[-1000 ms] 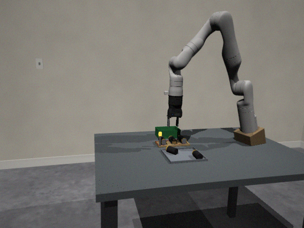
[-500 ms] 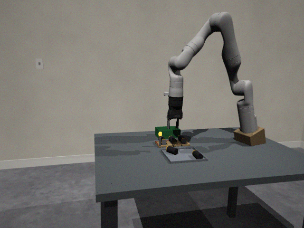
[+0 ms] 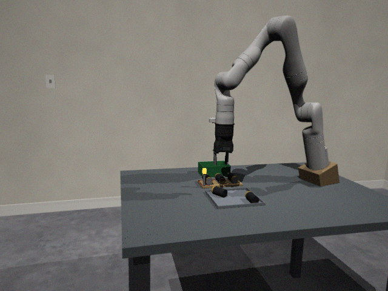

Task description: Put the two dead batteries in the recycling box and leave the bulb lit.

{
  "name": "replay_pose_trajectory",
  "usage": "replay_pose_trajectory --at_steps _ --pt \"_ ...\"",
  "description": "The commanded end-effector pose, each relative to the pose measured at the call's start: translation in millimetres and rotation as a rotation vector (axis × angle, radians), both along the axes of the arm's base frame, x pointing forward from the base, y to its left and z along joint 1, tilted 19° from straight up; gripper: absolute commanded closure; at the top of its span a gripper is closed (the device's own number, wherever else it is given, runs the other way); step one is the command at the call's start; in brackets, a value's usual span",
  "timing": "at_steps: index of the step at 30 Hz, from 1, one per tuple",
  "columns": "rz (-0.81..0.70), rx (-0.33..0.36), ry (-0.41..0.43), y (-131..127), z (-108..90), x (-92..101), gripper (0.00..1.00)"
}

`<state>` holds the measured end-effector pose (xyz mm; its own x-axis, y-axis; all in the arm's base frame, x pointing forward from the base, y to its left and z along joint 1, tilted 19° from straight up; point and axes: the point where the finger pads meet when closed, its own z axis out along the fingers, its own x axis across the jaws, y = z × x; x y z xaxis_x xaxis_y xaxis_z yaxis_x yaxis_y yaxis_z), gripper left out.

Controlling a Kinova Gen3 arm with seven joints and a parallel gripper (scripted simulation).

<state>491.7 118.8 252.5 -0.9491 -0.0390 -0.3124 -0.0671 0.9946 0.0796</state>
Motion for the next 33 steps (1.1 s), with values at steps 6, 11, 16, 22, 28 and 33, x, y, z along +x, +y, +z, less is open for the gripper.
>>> replay_pose_trajectory --at_steps 6,11,16,22,28,33 --pt "0.0 0.001 -0.002 0.2 0.8 0.3 0.1" --pt "0.01 -0.003 -0.003 0.2 0.8 0.3 0.1" --pt "0.043 -0.013 -0.006 0.1 0.8 0.3 0.1" --pt "0.089 -0.028 -0.011 0.2 0.8 0.3 0.1" --pt "0.184 -0.059 -0.021 0.2 0.8 0.3 0.1" --pt "0.276 -0.089 -0.03 0.2 0.8 0.3 0.1"
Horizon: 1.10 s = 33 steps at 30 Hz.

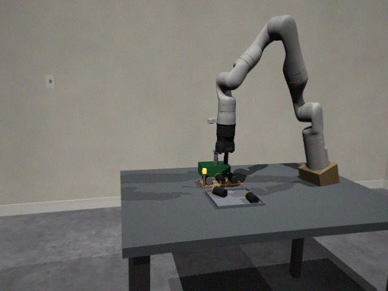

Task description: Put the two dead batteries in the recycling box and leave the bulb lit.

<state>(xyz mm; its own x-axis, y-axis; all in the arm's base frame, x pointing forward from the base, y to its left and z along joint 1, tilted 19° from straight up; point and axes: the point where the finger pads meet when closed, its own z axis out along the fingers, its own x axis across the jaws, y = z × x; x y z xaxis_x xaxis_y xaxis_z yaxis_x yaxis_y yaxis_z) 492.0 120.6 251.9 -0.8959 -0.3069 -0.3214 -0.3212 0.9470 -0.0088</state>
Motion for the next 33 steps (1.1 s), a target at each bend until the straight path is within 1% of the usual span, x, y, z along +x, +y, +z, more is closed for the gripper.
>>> replay_pose_trajectory --at_steps 1,2,11,17,33 --pt "0.017 -0.003 -0.004 -1.7 1.4 0.0 0.1" --pt "0.017 -0.003 -0.004 -1.7 1.4 0.0 0.1" --pt "0.168 -0.053 -0.019 -1.7 1.4 0.0 0.1" --pt "0.234 -0.074 -0.026 -1.7 1.4 0.0 0.1" --pt "0.267 -0.085 -0.029 -1.7 1.4 0.0 0.1"
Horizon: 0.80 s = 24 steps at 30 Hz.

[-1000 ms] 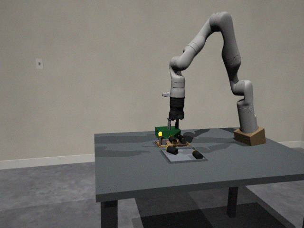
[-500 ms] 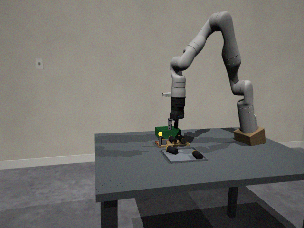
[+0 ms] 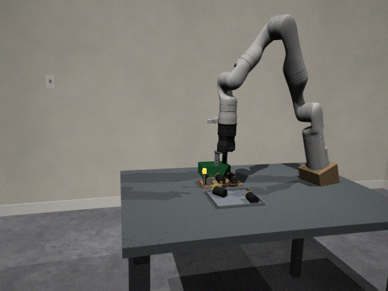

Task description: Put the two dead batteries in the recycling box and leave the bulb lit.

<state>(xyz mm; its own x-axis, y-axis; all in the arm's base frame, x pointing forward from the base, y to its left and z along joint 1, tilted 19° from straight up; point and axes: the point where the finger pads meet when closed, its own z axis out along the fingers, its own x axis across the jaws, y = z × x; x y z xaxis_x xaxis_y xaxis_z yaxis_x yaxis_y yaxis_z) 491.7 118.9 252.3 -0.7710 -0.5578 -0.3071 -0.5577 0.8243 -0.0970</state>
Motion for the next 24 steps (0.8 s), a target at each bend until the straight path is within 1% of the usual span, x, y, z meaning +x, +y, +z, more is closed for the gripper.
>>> replay_pose_trajectory --at_steps 1,6,9,12,18,20,24 --pt "0.0 0.001 -0.002 0.0 1.0 0.3 0.1" --pt "0.0 0.001 -0.002 0.1 0.6 0.4 0.1" --pt "0.0 0.001 -0.002 0.6 -4.6 2.1 0.1" --pt "0.0 0.001 -0.002 1.9 -17.2 6.2 0.1" --pt "0.0 0.001 -0.002 5.8 -55.0 18.6 0.1" --pt "0.0 0.001 -0.002 5.8 -55.0 18.6 0.1" --pt "0.0 0.001 -0.002 7.8 -74.5 25.0 0.1"
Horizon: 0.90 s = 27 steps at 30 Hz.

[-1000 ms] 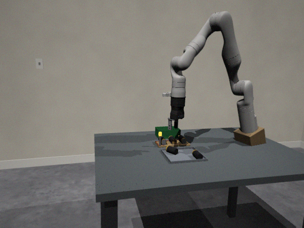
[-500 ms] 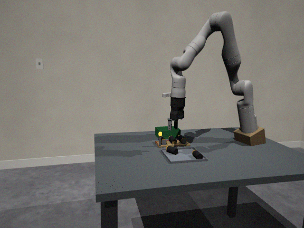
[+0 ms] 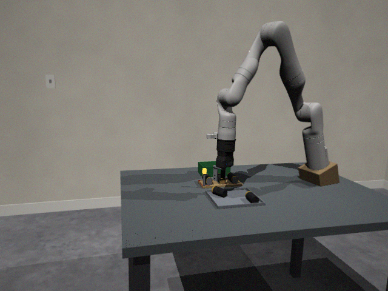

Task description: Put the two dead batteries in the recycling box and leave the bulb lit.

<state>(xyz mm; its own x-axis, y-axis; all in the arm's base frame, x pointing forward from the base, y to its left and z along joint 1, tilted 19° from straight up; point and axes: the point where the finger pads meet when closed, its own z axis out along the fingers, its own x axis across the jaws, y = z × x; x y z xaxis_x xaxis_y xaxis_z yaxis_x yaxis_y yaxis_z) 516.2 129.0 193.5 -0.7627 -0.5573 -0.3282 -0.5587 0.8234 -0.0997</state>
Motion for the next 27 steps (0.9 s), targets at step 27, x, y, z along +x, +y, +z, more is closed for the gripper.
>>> replay_pose_trajectory --at_steps 27 --pt "-0.004 -0.009 0.018 -1.7 -21.9 2.5 0.1"
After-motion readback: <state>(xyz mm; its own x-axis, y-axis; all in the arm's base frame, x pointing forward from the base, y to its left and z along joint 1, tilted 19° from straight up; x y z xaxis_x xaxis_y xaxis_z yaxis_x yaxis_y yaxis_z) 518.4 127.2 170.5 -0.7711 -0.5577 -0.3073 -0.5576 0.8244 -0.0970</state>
